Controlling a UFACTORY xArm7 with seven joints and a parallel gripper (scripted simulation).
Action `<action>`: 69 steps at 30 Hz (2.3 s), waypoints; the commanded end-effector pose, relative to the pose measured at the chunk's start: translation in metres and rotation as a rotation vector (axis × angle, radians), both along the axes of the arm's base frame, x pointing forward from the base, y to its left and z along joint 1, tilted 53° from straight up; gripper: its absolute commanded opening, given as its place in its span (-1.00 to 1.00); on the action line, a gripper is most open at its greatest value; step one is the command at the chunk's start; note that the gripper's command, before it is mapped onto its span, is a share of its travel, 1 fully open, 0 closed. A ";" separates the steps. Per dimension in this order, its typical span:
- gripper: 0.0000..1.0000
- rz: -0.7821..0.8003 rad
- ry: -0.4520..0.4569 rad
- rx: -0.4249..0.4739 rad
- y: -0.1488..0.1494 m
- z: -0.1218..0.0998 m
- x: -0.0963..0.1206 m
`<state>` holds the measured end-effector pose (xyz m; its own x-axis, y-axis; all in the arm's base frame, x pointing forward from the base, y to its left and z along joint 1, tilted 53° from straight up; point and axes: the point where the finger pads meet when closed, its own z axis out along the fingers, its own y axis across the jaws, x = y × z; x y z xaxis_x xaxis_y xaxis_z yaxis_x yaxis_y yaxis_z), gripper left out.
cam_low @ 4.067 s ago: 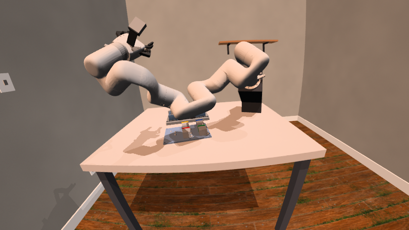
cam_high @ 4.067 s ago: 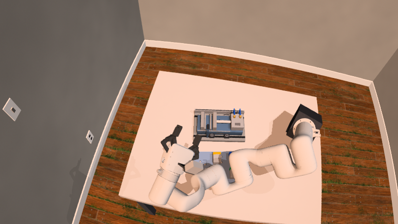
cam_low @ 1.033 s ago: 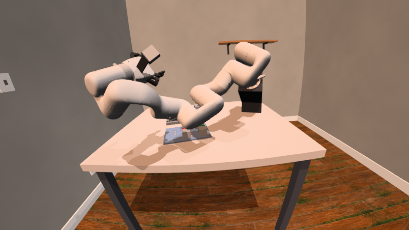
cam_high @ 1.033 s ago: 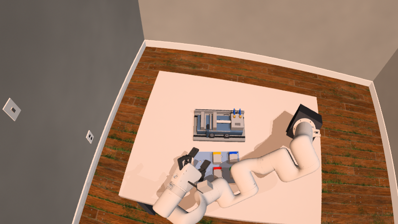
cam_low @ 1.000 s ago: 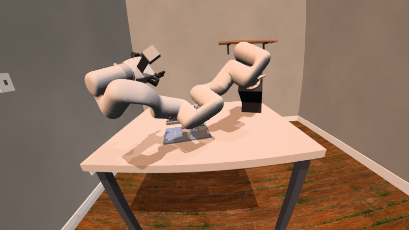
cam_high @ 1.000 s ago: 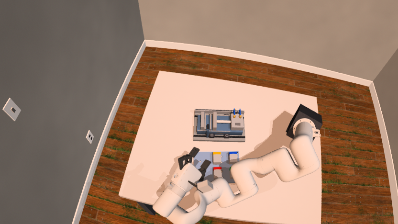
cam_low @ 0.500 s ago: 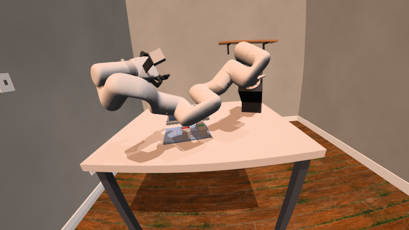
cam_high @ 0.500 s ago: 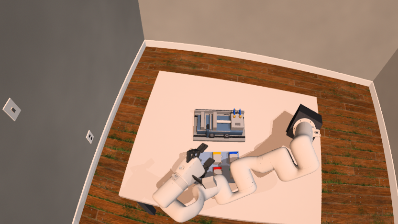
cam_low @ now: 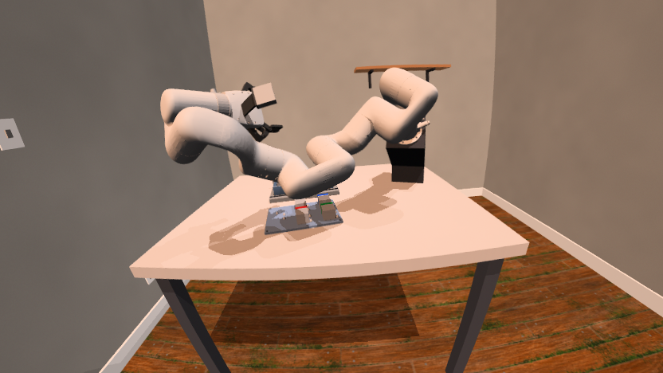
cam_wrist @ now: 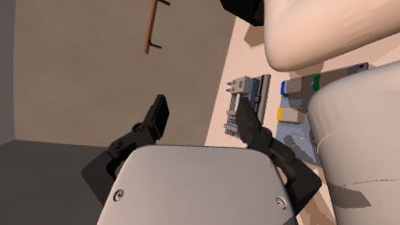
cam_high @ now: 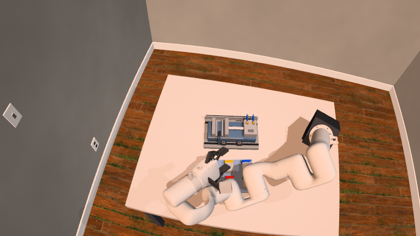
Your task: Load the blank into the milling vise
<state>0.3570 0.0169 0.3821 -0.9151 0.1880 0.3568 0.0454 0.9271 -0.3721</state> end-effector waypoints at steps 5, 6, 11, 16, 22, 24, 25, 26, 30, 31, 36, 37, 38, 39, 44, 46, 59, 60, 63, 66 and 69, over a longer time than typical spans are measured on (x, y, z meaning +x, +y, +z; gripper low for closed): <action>1.00 -0.094 -0.024 0.068 -0.002 -0.016 -0.008; 1.00 -0.112 -0.028 0.081 -0.003 -0.020 -0.009; 1.00 -0.186 -0.045 0.133 -0.004 -0.033 -0.015; 1.00 -0.186 -0.045 0.133 -0.004 -0.033 -0.015; 1.00 -0.144 -0.036 0.103 -0.003 -0.025 -0.011; 1.00 -0.181 -0.044 0.129 -0.003 -0.032 -0.014; 1.00 -0.199 -0.048 0.142 -0.004 -0.035 -0.016; 1.00 -0.218 -0.052 0.155 -0.004 -0.039 -0.017; 1.00 -0.236 -0.056 0.168 -0.004 -0.042 -0.019; 1.00 -0.236 -0.056 0.168 -0.004 -0.042 -0.019; 1.00 -0.097 -0.025 0.069 -0.002 -0.016 -0.008; 1.00 -0.116 -0.030 0.082 -0.002 -0.020 -0.009; 1.00 -0.134 -0.034 0.096 -0.002 -0.023 -0.010; 1.00 -0.152 -0.038 0.109 -0.003 -0.027 -0.012; 1.00 -0.245 -0.059 0.174 -0.004 -0.043 -0.019; 1.00 -0.245 -0.059 0.174 -0.004 -0.043 -0.019; 1.00 -0.210 -0.051 0.150 -0.004 -0.037 -0.017; 1.00 -0.229 -0.055 0.163 -0.004 -0.041 -0.018; 1.00 -0.247 -0.060 0.176 -0.004 -0.044 -0.019; 1.00 -0.247 -0.060 0.176 -0.004 -0.044 -0.019; 1.00 -0.047 -0.029 0.055 -0.001 -0.014 -0.007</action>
<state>0.3522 0.0171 0.3710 -0.9074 0.2301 0.3516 0.1103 0.9378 -0.3291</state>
